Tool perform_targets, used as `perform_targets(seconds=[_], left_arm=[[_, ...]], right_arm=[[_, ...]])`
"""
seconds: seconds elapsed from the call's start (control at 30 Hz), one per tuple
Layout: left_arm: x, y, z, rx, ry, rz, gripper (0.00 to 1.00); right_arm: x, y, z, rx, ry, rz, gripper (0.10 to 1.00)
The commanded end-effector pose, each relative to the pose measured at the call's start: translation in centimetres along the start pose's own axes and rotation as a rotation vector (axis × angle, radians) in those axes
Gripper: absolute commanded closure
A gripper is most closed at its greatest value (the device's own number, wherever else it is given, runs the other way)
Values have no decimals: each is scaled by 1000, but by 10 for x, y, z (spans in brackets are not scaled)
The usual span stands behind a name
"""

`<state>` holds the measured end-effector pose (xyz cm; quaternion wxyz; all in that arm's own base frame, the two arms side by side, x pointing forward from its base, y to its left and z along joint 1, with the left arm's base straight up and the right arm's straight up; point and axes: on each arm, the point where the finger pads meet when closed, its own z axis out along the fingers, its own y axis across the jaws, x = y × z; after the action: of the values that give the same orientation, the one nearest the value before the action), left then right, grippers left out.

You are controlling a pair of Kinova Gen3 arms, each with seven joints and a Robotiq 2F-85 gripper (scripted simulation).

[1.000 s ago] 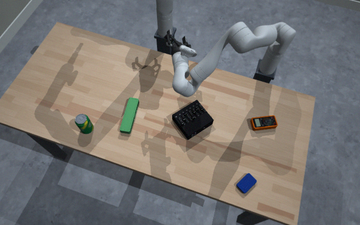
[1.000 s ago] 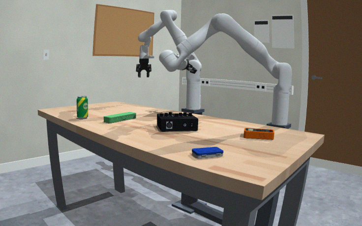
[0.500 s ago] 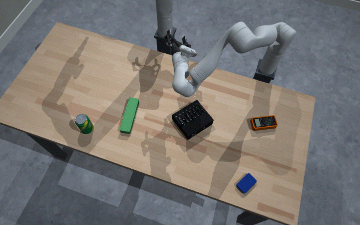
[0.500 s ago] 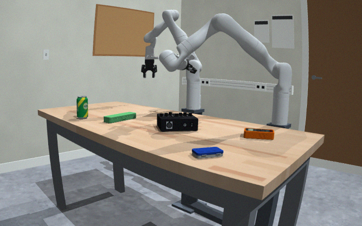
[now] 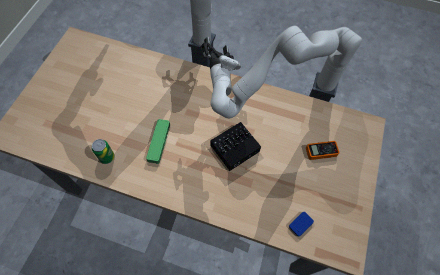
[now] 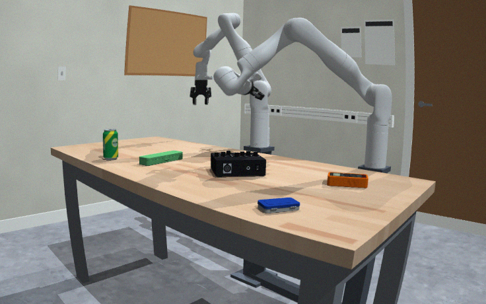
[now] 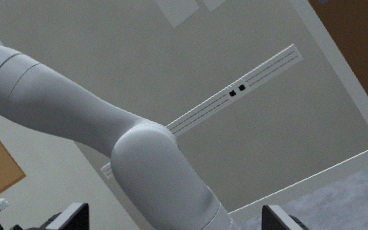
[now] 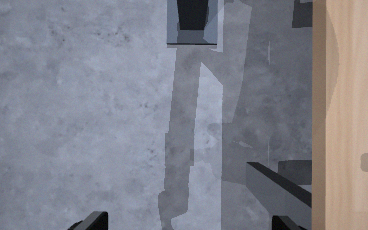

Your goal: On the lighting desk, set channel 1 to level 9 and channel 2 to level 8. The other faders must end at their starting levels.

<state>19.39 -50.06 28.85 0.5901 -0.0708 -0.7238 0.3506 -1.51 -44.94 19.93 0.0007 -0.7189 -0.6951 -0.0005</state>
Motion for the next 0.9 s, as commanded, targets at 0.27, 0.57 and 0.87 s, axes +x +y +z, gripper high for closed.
perform_targets(seconds=[0.27,0.57,0.87], left_arm=[[-52,47,-34,-208,-296,-64,1],[-86,83,-98,-389,-587,-109,1],[-96,106,-194,-567,-902,-140,1]], right_arm=[[0,0,-1,0,-2,0,99],[0,0,-1,0,-2,0,99],[0,0,-1,0,-2,0,99]])
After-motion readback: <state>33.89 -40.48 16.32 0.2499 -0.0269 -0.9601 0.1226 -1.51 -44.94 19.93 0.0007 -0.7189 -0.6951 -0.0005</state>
